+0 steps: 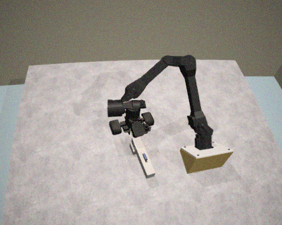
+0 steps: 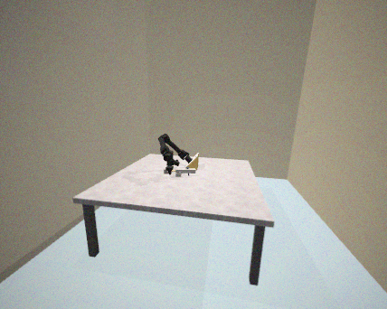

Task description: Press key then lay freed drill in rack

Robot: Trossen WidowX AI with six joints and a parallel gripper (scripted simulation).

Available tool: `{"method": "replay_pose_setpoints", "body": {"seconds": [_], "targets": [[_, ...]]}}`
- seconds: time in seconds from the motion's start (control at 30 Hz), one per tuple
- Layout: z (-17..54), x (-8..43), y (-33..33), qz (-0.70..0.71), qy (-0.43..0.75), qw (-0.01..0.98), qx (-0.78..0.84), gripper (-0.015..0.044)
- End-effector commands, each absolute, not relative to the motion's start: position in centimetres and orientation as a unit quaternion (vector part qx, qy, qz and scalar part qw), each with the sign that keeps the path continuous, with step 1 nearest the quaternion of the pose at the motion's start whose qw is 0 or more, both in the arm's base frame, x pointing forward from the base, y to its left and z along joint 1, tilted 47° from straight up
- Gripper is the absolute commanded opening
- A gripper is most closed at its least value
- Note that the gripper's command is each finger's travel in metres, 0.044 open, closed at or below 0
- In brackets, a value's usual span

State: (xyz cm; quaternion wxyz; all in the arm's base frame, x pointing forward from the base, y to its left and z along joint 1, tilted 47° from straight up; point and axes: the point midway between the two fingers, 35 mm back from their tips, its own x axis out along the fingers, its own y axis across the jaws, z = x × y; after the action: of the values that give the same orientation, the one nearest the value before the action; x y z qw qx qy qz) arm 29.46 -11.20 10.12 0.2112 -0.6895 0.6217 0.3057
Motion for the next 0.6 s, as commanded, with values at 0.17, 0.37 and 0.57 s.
{"method": "replay_pose_setpoints", "body": {"seconds": [0.17, 0.37, 0.57], "targets": [[10.23, 29.42, -11.10, 0.307, 0.622, 0.211, -0.689, 0.0000], [10.31, 29.35, -11.03, 0.307, 0.622, 0.211, -0.688, 0.0000], [10.38, 29.33, -10.96, 0.307, 0.622, 0.211, -0.688, 0.0000]]}}
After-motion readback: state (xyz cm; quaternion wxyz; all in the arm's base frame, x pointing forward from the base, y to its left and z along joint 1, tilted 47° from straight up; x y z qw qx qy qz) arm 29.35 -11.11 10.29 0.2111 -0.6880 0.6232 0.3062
